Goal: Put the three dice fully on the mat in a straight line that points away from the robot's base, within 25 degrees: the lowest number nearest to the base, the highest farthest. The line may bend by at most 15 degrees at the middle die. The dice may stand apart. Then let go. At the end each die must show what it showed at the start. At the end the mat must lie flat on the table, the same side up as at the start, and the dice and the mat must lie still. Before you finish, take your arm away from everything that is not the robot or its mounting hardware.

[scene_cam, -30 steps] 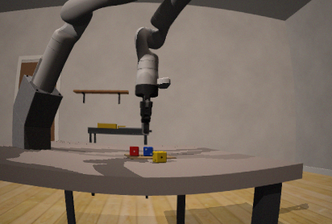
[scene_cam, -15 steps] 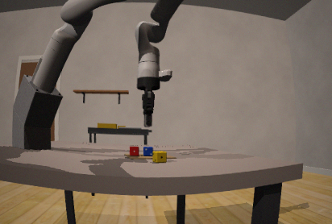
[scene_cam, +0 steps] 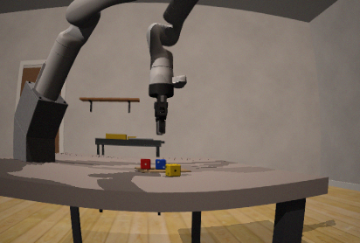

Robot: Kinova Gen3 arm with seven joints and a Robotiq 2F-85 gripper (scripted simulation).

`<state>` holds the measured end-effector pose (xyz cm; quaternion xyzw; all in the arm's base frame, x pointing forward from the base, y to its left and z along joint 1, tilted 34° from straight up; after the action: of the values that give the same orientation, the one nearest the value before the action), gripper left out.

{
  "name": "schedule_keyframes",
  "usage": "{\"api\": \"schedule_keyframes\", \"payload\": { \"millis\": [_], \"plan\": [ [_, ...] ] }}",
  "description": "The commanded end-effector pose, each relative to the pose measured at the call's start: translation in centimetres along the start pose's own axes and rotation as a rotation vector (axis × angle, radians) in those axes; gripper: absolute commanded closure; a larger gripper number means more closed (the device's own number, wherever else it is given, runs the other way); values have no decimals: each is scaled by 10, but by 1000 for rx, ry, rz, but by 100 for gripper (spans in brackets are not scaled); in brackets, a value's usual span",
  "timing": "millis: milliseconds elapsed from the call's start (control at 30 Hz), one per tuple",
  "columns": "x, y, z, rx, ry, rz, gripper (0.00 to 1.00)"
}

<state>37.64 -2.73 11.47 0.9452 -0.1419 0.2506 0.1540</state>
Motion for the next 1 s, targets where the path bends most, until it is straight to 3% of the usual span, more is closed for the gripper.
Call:
{"api": "schedule_keyframes", "payload": {
  "millis": [0,967],
  "plan": [
    [0,-1,-2,6,1,-8,0],
    [1,-1,-2,7,3,25,0]
  ]
}}
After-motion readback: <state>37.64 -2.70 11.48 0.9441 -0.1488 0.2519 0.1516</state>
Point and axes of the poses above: the point where the finger pads meet when closed, its own z axis out along the fingers, its own y axis across the jaws, x = y × z, the point moved 4 cm from there along -z, back along the fingers, and after that the axes turned 12 degrees about z, right-handed, at the moved point
